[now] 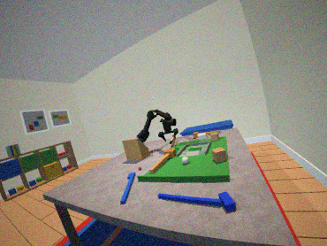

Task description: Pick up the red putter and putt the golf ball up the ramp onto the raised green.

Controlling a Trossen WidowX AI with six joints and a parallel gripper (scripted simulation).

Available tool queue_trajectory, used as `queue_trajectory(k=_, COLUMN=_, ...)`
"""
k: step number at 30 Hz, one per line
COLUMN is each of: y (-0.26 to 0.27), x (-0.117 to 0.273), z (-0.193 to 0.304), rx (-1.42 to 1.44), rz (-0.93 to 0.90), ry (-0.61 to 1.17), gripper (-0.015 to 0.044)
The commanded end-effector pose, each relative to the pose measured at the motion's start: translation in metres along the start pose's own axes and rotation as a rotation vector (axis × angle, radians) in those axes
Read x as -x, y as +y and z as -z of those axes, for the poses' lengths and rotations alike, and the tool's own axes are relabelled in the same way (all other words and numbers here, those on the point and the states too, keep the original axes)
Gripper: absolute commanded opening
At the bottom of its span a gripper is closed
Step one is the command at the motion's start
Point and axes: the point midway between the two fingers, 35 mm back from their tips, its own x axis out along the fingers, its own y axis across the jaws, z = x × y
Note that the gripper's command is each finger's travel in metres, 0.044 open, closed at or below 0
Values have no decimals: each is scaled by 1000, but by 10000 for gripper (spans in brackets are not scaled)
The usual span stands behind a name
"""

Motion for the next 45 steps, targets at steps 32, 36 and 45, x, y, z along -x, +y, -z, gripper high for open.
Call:
queue_trajectory(k=32, y=-1, x=-46, z=12, rx=1, rz=4, ry=-3, gripper=361)
queue_trajectory(k=36, y=-1, x=-46, z=12, rx=1, rz=4, ry=-3, gripper=256)
queue_trajectory(k=45, y=-1, x=-46, z=12, rx=1, rz=4, ry=-3, gripper=40)
